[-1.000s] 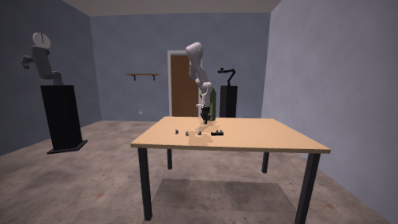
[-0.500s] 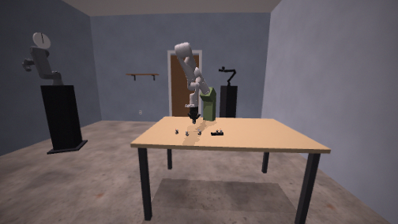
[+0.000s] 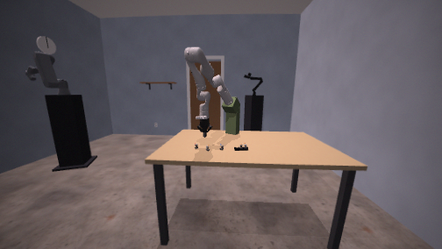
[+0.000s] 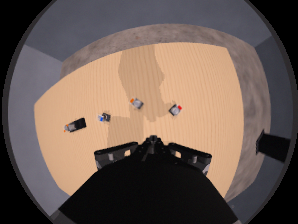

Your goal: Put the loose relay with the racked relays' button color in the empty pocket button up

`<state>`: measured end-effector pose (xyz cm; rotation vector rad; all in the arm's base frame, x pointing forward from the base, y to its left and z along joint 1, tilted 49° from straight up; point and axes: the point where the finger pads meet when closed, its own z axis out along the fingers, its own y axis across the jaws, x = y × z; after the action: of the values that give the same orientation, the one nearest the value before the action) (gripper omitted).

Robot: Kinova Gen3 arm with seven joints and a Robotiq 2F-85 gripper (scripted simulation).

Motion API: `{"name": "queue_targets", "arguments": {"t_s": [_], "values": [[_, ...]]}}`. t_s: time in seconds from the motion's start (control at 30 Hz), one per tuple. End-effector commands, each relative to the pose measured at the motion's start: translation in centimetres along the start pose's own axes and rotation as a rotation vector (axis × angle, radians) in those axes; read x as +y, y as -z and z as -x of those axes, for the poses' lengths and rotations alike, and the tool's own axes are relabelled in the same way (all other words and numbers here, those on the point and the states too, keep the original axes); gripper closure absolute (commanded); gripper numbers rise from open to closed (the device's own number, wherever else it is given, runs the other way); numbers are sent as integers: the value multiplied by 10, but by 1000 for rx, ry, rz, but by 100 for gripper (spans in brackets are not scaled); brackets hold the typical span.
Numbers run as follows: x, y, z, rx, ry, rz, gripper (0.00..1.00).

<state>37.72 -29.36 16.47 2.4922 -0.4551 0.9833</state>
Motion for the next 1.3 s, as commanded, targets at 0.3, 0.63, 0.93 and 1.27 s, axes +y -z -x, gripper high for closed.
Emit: {"name": "queue_targets", "arguments": {"t_s": [0.3, 0.63, 0.93, 1.27], "values": [[58, 1, -7, 5, 117, 16, 100], [70, 1, -7, 3, 156, 19, 100], [72, 1, -7, 3, 163, 19, 100], [72, 1, -7, 3, 163, 19, 100]]}}
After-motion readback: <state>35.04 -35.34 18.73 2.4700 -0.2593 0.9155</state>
